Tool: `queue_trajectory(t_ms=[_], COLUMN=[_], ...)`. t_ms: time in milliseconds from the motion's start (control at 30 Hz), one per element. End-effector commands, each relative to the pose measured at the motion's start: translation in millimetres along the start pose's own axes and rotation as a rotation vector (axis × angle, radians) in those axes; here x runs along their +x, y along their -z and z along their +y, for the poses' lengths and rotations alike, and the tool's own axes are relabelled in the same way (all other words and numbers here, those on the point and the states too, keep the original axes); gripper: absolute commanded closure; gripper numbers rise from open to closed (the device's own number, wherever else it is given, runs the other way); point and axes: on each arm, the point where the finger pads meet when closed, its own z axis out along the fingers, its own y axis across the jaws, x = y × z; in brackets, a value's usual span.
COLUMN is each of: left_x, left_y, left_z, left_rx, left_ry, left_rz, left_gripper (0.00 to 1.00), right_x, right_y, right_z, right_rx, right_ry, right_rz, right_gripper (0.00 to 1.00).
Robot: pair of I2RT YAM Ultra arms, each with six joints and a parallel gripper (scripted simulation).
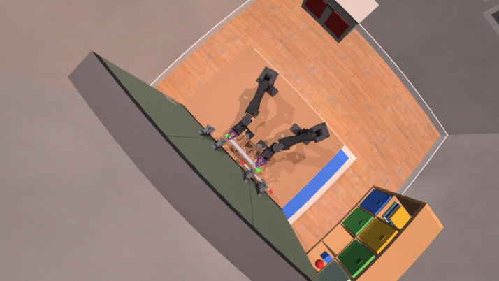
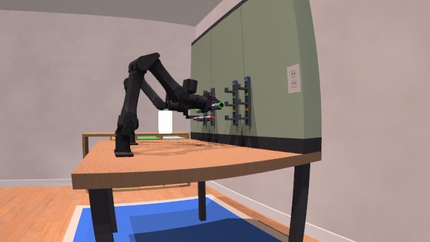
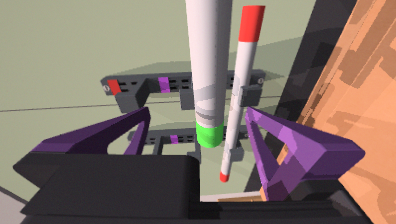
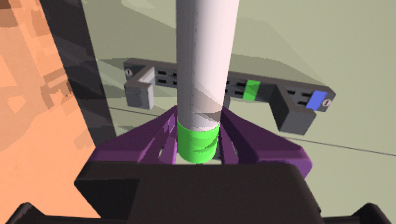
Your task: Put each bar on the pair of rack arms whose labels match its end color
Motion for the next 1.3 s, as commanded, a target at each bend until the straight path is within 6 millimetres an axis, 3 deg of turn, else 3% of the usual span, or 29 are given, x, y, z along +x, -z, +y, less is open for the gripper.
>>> queue_trajectory(t_ms=[0,1267], left_x=[-1.3,-1.1], left_y=[11.9,69.4], left_z=[23.9,20.7], left_rx=[-0.063,-0.064], left_ry=[0.026,0.027], left_rz=[-0.002,-0.002], left_gripper=[0.0,0.0], right_x=[3.7,4.5], right_y=[7.4,8.7], right_z=[-67.7,-75.0], right_rx=[0.161,0.166], right_ry=[-0.091,-0.092], right_rz=[0.002,0.002], right_gripper=[1.0,1.0])
